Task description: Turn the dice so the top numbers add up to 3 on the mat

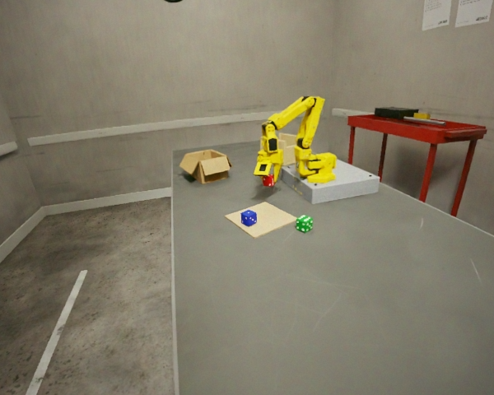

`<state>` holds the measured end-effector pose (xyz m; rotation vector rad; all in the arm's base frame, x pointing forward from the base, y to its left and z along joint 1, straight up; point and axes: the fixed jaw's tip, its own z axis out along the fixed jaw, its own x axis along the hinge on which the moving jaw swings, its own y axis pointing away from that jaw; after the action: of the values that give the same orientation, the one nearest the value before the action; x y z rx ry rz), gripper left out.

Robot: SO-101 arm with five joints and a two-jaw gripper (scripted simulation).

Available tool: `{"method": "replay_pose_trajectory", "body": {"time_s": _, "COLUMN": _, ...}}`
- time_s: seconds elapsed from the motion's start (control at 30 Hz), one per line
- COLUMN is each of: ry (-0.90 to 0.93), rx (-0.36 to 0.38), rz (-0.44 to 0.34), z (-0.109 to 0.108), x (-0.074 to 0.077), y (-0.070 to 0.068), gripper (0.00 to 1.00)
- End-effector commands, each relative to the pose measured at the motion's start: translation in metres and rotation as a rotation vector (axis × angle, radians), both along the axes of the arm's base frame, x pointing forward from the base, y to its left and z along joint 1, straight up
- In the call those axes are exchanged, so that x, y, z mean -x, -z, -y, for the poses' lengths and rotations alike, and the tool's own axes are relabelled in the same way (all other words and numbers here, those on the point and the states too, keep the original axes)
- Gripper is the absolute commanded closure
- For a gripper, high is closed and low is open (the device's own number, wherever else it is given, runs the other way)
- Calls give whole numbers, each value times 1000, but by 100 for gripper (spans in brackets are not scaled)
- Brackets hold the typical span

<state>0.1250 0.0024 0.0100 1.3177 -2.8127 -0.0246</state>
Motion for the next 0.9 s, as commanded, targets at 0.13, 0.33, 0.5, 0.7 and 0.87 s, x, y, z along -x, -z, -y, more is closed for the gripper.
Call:
{"method": "replay_pose_trajectory", "body": {"time_s": 0.13, "ry": -246, "rx": -8, "rz": 22, "z": 3, "x": -3, "y": -3, "gripper": 100}}
{"method": "replay_pose_trajectory", "body": {"time_s": 0.33, "ry": -394, "rx": -12, "rz": 22, "z": 4, "x": -2, "y": -3, "gripper": 100}}
{"method": "replay_pose_trajectory", "body": {"time_s": 0.5, "ry": -509, "rx": -15, "rz": 21, "z": 5, "x": -2, "y": -3, "gripper": 100}}
{"method": "replay_pose_trajectory", "body": {"time_s": 0.7, "ry": -589, "rx": -17, "rz": 21, "z": 5, "x": -2, "y": -3, "gripper": 100}}
{"method": "replay_pose_trajectory", "body": {"time_s": 0.87, "ry": -629, "rx": -19, "rz": 21, "z": 6, "x": -2, "y": -3, "gripper": 100}}
